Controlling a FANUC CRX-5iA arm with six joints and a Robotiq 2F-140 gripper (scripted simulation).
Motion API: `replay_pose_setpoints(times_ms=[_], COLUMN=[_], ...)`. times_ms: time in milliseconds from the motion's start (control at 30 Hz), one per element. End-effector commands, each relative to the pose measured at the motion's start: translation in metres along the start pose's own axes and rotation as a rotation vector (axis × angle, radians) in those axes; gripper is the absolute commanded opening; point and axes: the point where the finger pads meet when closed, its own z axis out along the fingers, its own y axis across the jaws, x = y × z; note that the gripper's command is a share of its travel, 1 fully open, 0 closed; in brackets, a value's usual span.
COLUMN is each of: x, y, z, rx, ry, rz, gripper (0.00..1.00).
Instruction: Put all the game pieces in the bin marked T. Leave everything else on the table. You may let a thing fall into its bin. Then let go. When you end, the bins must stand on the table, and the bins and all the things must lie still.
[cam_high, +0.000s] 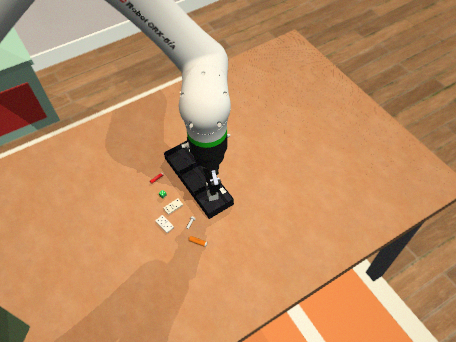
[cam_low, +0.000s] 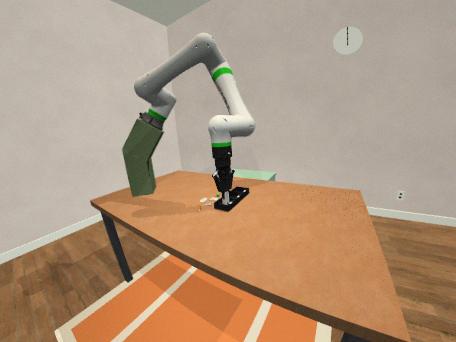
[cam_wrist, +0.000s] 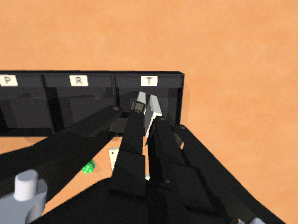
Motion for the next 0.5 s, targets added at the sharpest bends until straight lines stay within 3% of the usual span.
replay_pose_setpoints(times_ms=[0, 467], x=[0.0002, 0.0002], y=[0.0001, 0.0001], z=[-0.0002, -0.0015], rx=[0.000, 0.000], ry=[0.000, 0.000], rz=[0.000, 0.000], gripper=[0.05, 0.05])
